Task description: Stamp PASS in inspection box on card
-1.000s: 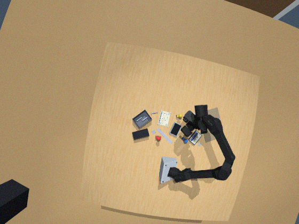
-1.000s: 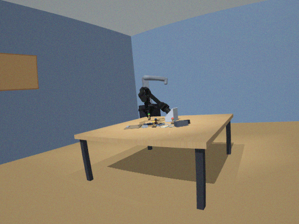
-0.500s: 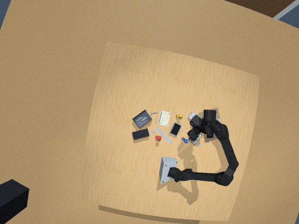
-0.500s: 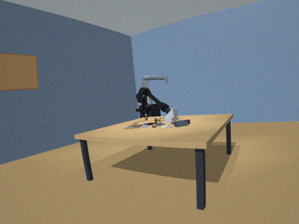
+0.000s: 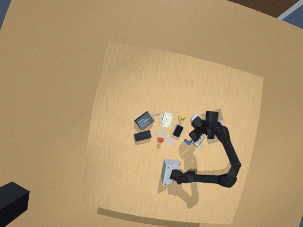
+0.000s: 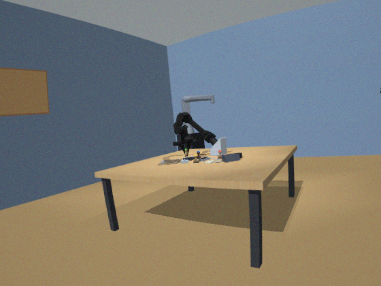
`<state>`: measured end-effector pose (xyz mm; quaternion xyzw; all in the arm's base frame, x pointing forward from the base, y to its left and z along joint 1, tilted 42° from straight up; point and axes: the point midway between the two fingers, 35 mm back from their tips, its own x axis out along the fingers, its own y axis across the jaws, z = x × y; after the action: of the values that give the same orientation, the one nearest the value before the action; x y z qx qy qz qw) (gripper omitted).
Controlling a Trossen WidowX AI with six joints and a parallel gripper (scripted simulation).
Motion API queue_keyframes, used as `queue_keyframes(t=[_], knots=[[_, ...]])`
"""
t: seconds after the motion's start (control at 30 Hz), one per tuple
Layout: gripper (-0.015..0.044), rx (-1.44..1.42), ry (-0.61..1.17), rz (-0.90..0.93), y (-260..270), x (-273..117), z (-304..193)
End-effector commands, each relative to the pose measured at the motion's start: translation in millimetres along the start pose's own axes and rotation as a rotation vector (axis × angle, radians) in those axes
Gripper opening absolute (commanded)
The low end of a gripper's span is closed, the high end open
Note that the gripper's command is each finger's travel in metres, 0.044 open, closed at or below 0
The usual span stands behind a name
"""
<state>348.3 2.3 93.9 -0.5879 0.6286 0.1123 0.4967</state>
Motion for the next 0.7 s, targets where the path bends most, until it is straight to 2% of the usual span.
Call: queue_keyframes(t=[0.0, 0.67], knots=[[0.0, -0.01, 0.008, -0.002, 1, 7, -1], [0.0, -0.01, 0.01, -0.004, 2, 39, -3]])
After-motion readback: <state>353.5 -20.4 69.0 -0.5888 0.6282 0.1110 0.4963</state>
